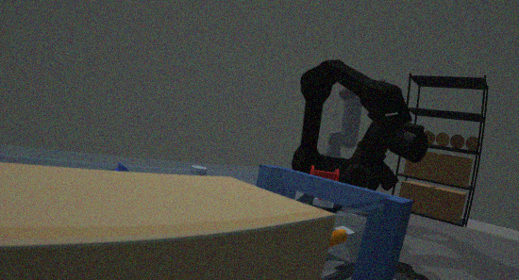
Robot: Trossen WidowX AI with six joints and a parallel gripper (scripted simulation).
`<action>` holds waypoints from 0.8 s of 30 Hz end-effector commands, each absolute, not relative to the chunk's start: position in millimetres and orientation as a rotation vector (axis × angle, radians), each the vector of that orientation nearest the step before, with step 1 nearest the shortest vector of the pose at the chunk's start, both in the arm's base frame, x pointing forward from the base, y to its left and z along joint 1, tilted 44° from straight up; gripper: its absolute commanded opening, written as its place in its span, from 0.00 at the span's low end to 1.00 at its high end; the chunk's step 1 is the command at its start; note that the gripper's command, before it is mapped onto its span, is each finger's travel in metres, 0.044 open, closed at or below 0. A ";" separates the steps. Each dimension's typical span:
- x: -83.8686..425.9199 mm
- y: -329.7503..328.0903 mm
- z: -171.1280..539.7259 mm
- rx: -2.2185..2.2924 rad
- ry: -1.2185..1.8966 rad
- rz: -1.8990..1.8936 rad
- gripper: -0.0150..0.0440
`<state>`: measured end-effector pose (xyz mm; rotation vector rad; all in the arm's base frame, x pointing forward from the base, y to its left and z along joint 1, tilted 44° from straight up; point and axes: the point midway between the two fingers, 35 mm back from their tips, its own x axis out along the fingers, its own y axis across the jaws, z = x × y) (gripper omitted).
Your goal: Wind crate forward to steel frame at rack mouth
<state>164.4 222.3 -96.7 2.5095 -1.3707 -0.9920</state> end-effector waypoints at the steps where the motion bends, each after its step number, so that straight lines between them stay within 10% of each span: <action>1: 167.5 221.9 -101.2 2.474 -1.329 -1.010 0.25; 24: 168.3 220.7 -100.9 2.439 -1.211 -1.056 0.25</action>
